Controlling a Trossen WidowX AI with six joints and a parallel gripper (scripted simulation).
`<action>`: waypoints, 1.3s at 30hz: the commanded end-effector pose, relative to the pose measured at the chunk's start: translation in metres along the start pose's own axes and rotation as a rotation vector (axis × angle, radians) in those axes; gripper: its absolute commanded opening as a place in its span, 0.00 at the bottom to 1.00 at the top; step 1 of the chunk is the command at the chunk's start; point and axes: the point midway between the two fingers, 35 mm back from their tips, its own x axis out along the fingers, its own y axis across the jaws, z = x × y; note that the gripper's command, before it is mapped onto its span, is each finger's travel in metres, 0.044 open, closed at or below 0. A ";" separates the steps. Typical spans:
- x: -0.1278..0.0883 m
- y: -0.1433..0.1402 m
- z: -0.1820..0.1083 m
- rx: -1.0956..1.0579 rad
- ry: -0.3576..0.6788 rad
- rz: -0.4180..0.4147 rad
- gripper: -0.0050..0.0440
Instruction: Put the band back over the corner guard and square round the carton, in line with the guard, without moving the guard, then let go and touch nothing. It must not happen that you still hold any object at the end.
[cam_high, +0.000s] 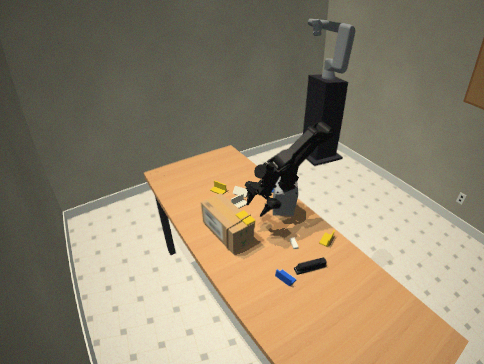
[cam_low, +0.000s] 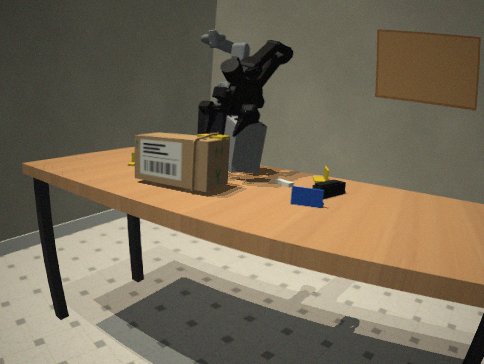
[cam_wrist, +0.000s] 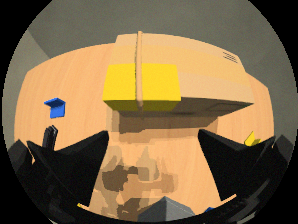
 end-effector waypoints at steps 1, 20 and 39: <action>0.000 0.000 0.000 0.000 0.000 0.000 1.00; -0.062 -0.005 0.053 -0.012 -0.036 -0.004 1.00; -0.084 -0.003 0.053 0.000 0.000 0.000 1.00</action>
